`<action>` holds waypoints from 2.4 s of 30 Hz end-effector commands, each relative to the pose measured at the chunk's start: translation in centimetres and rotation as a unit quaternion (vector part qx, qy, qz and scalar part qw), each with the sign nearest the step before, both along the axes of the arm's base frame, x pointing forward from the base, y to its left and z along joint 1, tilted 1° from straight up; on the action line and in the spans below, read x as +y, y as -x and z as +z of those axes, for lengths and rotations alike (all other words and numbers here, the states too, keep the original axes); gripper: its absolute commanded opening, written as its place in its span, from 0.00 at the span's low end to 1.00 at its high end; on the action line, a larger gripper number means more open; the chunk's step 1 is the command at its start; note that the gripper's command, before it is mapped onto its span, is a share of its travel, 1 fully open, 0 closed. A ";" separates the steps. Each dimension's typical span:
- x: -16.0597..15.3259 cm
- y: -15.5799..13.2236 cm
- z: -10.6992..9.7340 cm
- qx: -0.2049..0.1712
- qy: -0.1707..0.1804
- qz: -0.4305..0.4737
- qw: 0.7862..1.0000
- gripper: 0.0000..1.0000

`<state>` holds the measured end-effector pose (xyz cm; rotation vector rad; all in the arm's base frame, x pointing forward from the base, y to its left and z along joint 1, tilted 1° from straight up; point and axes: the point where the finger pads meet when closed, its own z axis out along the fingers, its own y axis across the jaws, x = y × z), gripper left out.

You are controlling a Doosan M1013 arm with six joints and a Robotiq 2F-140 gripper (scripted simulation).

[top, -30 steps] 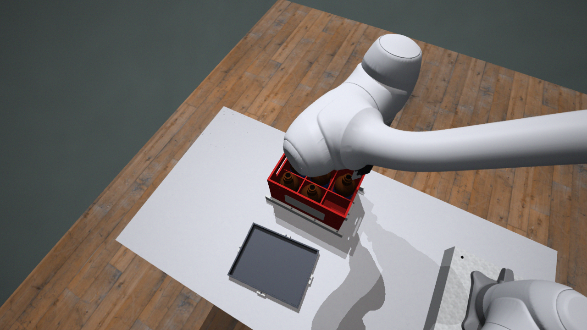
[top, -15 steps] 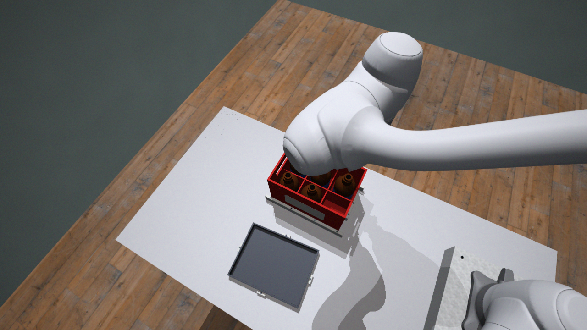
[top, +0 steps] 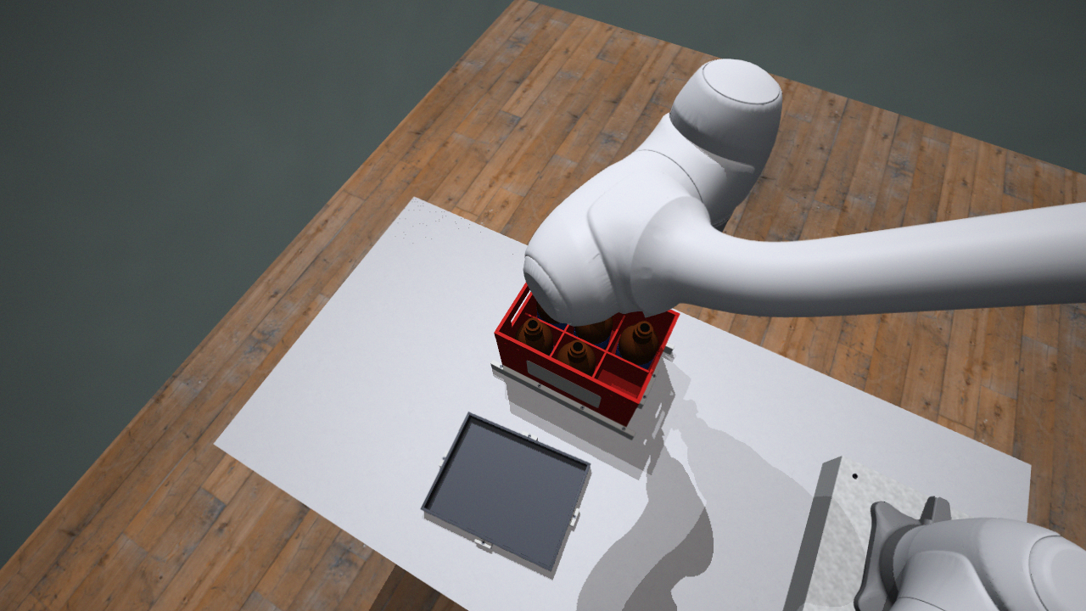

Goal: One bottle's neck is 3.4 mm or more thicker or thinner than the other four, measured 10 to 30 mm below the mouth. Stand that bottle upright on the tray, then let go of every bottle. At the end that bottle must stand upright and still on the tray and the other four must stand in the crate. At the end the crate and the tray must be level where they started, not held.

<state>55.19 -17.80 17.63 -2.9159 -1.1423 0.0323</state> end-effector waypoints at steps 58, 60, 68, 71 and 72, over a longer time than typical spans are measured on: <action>-0.3 -9.4 -0.2 0.000 0.000 0.000 1.000 0.38; -0.3 -9.4 -0.2 0.000 0.000 0.000 1.000 0.38; -0.3 -9.4 -0.3 0.000 0.000 0.000 1.000 0.38; -0.3 -9.4 -0.4 0.000 0.000 0.000 1.000 0.38; -0.3 -9.4 -0.4 0.000 0.000 0.000 1.000 0.38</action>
